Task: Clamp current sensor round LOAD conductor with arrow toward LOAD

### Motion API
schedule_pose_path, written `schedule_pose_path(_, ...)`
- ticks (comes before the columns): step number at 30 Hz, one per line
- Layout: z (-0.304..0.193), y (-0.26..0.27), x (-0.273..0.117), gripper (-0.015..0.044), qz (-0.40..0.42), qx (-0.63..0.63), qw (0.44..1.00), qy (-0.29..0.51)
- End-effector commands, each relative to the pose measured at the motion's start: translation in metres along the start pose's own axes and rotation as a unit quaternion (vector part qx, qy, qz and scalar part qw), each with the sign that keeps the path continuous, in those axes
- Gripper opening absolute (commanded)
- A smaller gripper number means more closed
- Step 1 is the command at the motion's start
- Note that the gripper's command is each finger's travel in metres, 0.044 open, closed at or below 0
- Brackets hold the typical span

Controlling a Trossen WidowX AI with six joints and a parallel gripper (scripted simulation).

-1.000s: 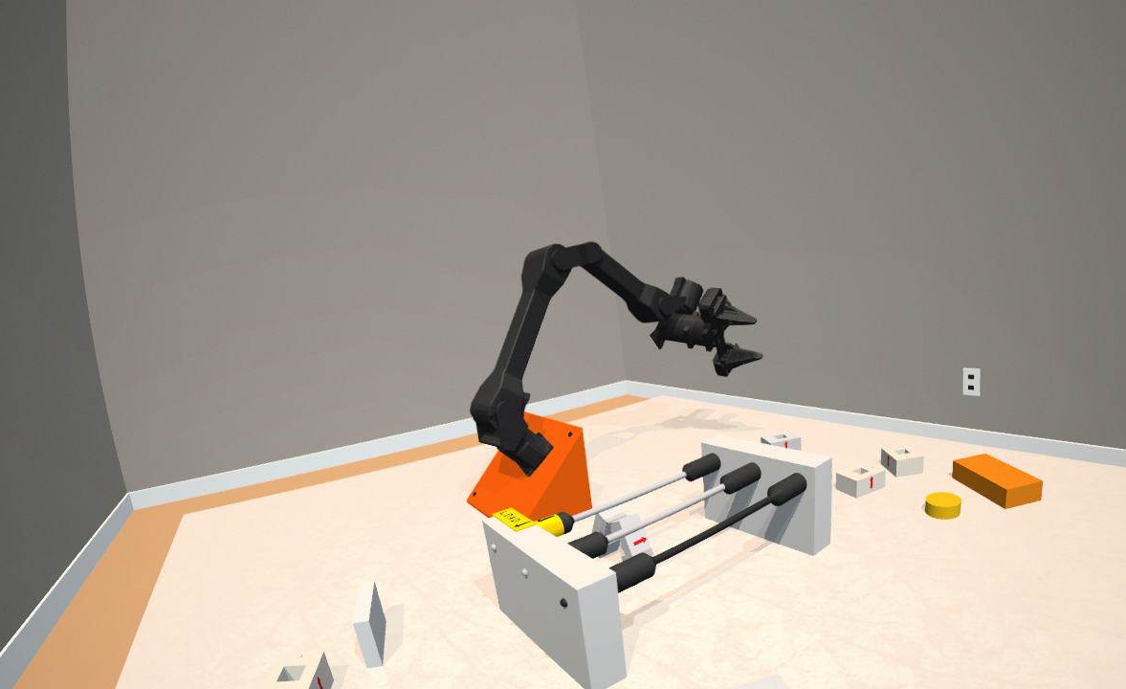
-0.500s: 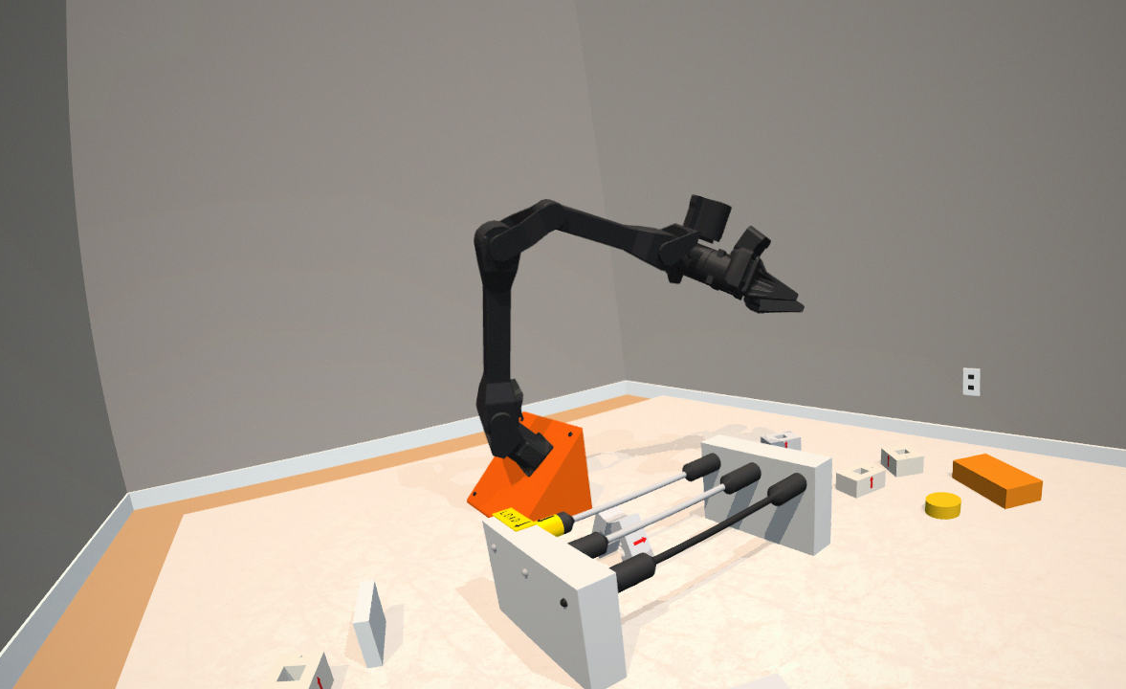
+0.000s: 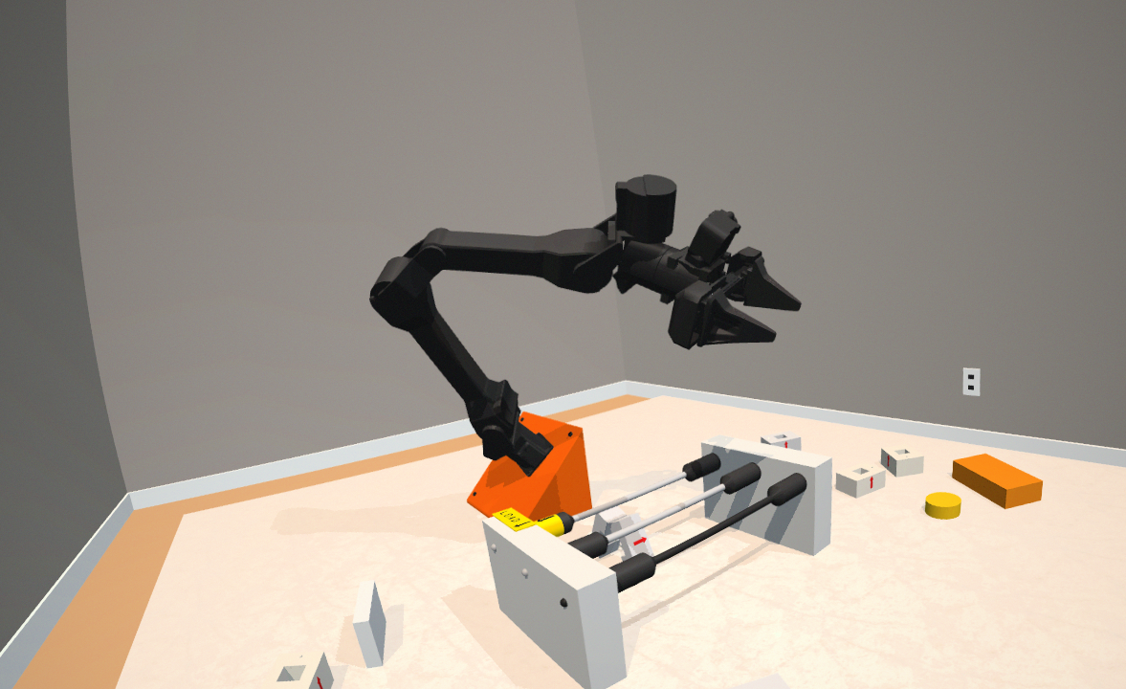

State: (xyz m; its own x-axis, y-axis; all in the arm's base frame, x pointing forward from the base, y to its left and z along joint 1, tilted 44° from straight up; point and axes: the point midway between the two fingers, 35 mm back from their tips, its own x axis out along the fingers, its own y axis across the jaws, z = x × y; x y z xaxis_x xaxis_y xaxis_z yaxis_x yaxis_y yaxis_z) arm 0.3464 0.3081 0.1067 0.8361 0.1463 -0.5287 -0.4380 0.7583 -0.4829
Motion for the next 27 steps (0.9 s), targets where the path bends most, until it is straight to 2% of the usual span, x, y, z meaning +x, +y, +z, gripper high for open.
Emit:
schedule_pose_path(1, 0.001, -0.070, -0.009, 0.0440, -0.012, 0.080, 0.997, -0.022)
schedule_pose_path(9, -0.008, -0.196, -0.053, 0.0440, -0.057, 0.209, 0.971, -0.098)
schedule_pose_path(17, -0.039, -0.297, -0.139, 0.0440, -0.130, 0.292, 0.925, -0.207)
schedule_pose_path(21, -0.054, -0.324, -0.183, 0.0440, -0.167, 0.304, 0.902, -0.257)
schedule_pose_path(27, -0.055, -0.325, -0.185, 0.0440, -0.169, 0.304, 0.901, -0.259)
